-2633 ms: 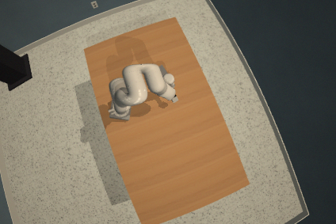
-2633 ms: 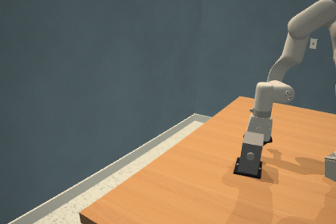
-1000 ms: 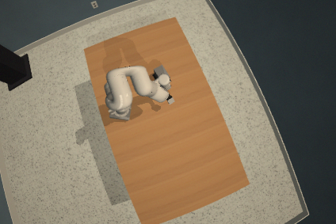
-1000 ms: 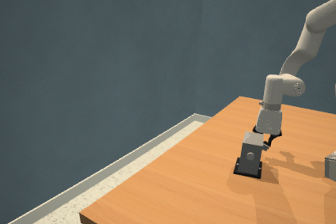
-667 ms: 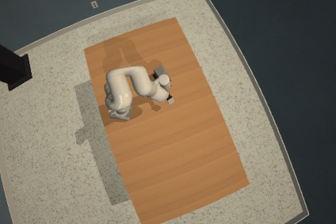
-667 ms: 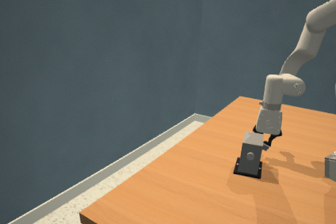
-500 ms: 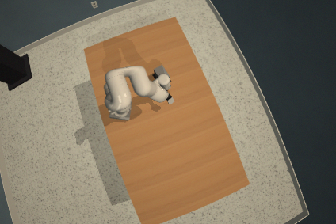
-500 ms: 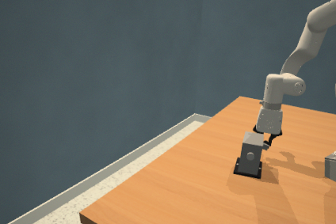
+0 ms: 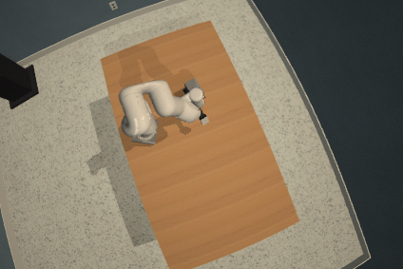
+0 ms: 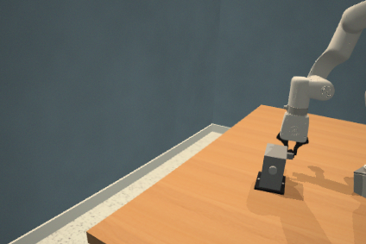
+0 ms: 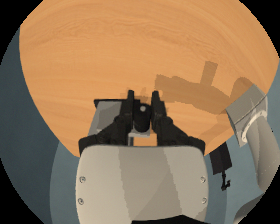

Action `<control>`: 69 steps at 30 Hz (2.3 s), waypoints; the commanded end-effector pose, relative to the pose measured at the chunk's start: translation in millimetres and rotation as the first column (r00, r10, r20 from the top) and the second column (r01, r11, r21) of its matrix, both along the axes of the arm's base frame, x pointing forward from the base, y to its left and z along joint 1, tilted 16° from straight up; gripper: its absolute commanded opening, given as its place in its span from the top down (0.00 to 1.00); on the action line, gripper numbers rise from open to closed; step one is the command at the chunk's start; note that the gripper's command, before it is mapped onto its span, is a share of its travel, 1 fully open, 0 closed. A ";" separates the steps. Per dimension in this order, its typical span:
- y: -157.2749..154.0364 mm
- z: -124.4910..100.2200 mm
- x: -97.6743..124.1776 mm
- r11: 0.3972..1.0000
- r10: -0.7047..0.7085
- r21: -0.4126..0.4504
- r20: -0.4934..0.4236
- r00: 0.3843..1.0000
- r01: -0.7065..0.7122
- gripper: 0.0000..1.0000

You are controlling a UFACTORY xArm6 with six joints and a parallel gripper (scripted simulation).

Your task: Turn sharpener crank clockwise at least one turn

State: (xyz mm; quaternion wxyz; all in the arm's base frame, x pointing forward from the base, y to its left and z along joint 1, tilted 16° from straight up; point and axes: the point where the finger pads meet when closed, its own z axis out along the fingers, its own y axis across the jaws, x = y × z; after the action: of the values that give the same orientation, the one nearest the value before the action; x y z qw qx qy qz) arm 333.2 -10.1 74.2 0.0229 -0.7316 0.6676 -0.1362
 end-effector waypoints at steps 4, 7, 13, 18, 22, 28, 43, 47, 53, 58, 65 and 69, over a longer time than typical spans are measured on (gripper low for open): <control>2.0 12.8 0.2 1.000 0.001 0.001 0.003 1.000 -0.001 1.00; 3.2 19.6 0.9 1.000 0.001 0.001 0.003 1.000 -0.001 1.00; 5.9 33.4 5.1 1.000 0.001 0.001 0.003 1.000 -0.001 1.00; 8.1 43.8 11.5 1.000 0.001 0.001 0.003 1.000 -0.001 1.00; 8.8 46.9 14.1 1.000 0.001 0.001 0.003 1.000 -0.001 1.00; 10.1 52.0 19.6 1.000 0.001 0.001 0.003 1.000 -0.001 1.00; 10.5 53.6 21.6 1.000 0.001 0.001 0.003 1.000 -0.001 1.00; 10.5 53.6 21.6 1.000 0.001 0.001 0.003 1.000 -0.001 1.00; 10.8 54.6 23.0 1.000 0.001 0.001 0.003 1.000 -0.001 1.00; 11.9 58.4 29.3 1.000 0.001 0.001 0.003 1.000 -0.001 1.00; 13.5 62.7 41.1 1.000 0.001 0.001 0.003 1.000 -0.001 1.00; 13.6 62.9 41.9 1.000 0.001 0.001 0.003 1.000 -0.001 1.00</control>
State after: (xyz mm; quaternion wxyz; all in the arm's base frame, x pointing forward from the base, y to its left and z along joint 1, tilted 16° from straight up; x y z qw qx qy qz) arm 372.9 3.2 135.6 0.0232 -0.7317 0.6675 -0.1360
